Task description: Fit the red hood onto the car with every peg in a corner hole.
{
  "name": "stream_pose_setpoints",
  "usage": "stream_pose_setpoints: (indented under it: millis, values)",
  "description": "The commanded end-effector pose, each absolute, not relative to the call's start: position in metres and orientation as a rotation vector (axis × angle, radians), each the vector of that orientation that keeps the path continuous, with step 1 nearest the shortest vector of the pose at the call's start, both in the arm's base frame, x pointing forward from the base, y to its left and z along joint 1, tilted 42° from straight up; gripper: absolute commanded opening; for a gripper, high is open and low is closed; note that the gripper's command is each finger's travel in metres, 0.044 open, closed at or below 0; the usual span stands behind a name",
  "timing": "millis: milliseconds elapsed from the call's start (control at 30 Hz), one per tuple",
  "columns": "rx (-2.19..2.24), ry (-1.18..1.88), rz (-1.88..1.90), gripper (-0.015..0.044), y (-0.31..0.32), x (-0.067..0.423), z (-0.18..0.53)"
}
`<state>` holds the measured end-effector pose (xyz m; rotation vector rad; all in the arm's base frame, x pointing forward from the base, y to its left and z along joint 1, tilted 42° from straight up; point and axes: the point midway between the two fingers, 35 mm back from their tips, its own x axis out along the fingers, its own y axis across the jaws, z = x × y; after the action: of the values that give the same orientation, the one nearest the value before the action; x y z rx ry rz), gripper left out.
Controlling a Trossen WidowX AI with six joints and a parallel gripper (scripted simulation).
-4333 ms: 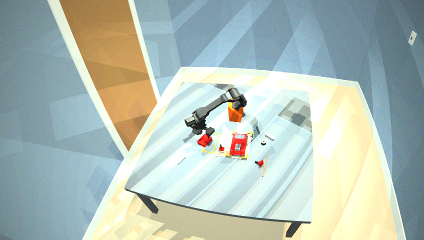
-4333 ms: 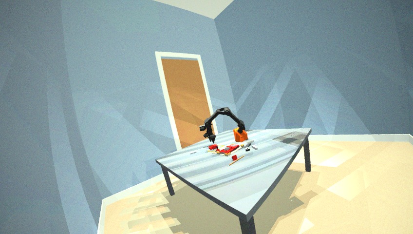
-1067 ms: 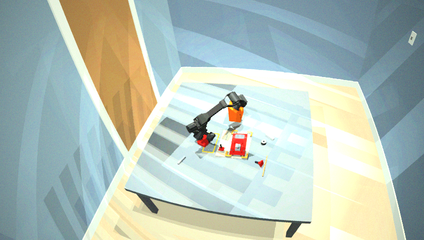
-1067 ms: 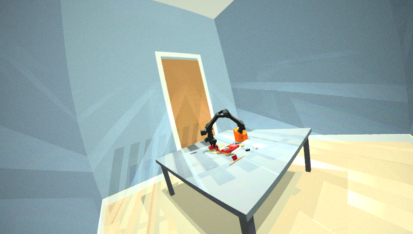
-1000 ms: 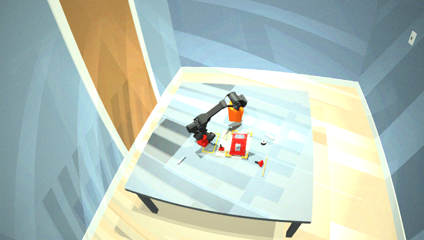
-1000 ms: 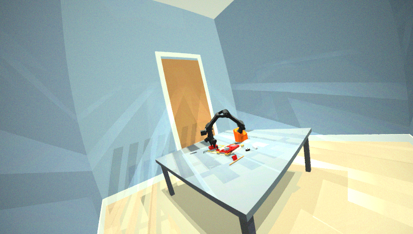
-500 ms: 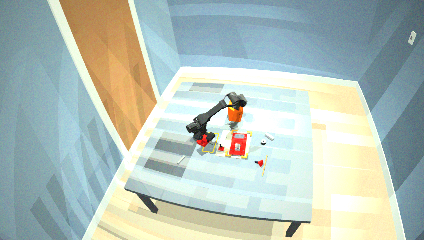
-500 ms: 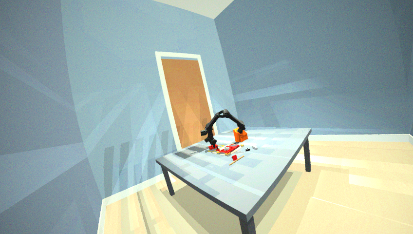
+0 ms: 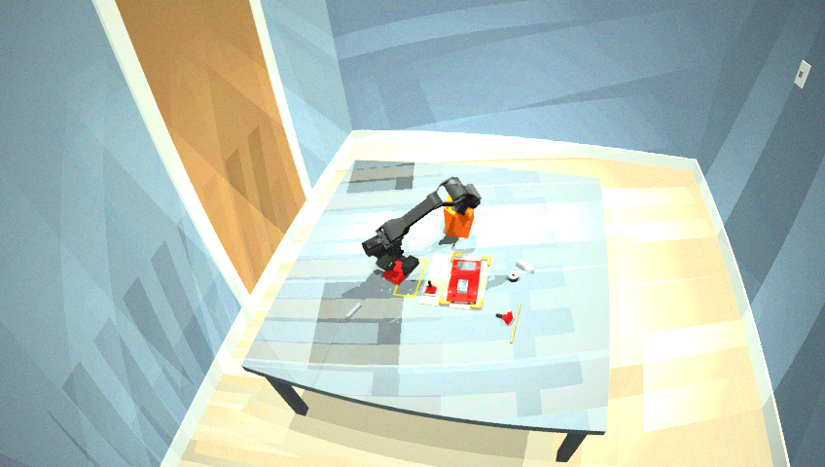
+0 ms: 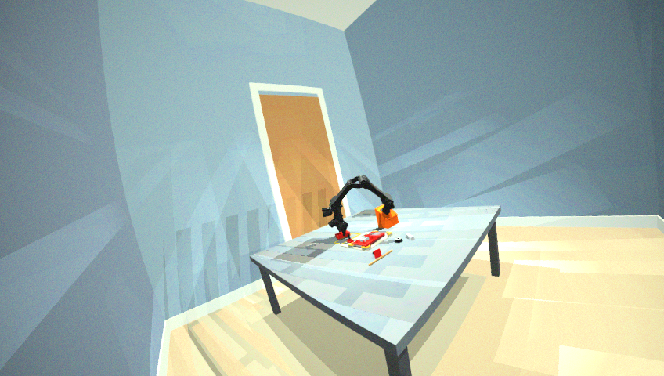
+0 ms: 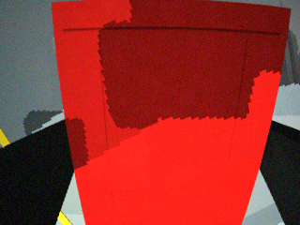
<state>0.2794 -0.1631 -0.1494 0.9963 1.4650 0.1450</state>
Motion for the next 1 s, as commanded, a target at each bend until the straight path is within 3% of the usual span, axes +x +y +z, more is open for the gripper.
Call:
stream_pose_setpoints:
  millis: [0, 967]
  values:
    - [0.989, 1.466, 0.144, 0.0000, -0.168, 0.278, -0.145]
    - [0.987, 1.467, 0.142, 0.0000, -0.214, 0.266, -0.091]
